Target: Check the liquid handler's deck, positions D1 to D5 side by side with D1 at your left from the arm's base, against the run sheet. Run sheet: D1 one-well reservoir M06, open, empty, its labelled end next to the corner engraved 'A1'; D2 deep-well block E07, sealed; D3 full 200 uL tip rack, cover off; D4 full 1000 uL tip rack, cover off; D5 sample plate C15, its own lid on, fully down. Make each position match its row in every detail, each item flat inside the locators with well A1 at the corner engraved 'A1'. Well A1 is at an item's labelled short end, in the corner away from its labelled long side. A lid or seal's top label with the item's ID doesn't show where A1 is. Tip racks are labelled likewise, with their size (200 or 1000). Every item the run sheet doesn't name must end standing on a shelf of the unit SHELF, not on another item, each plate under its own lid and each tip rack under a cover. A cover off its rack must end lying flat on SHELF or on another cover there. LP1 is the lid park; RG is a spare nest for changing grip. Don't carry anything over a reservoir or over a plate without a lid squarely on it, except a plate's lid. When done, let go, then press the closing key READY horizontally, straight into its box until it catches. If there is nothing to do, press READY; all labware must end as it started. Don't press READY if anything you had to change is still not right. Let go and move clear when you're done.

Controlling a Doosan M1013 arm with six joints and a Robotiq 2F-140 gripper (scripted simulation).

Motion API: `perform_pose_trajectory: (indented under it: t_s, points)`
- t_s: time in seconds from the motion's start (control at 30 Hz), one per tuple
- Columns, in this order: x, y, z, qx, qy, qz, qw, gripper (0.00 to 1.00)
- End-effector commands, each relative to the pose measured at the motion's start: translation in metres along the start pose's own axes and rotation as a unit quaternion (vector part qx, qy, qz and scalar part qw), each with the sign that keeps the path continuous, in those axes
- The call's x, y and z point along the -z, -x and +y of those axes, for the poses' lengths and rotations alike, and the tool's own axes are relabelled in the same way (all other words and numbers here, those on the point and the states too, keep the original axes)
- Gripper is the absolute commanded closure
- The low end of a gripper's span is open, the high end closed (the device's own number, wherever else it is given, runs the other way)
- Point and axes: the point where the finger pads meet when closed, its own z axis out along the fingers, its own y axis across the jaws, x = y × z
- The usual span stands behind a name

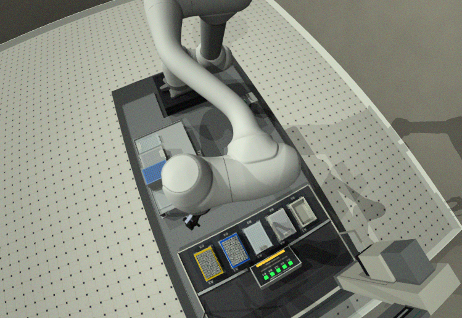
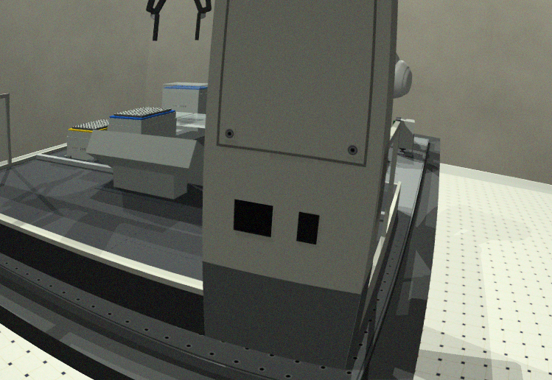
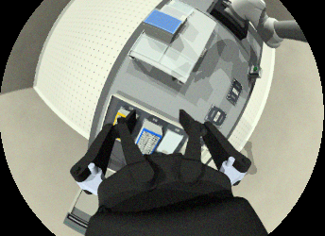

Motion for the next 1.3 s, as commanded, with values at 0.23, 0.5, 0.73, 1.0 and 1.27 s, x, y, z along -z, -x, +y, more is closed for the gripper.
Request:
perform_pose_trajectory:
  t_s: [0.23, 0.5, 0.73, 1.0, 1.27]
  points:
    - [0.001, -0.023, -0.042, -0.042, 0.0, -0.001, 0.999, 0.34]
    - [0.001, -0.037, -0.068, -0.042, 0.0, -0.001, 0.999, 0.34]
    - [0.001, -0.017, -0.083, -0.092, 0.0, -0.001, 0.996, 0.34]
    - [0.001, 0.01, -0.097, -0.151, 0.0, -0.001, 0.988, 0.34]
    - [0.001, 0.045, -0.116, -0.23, 0.0, -0.001, 0.973, 0.34]
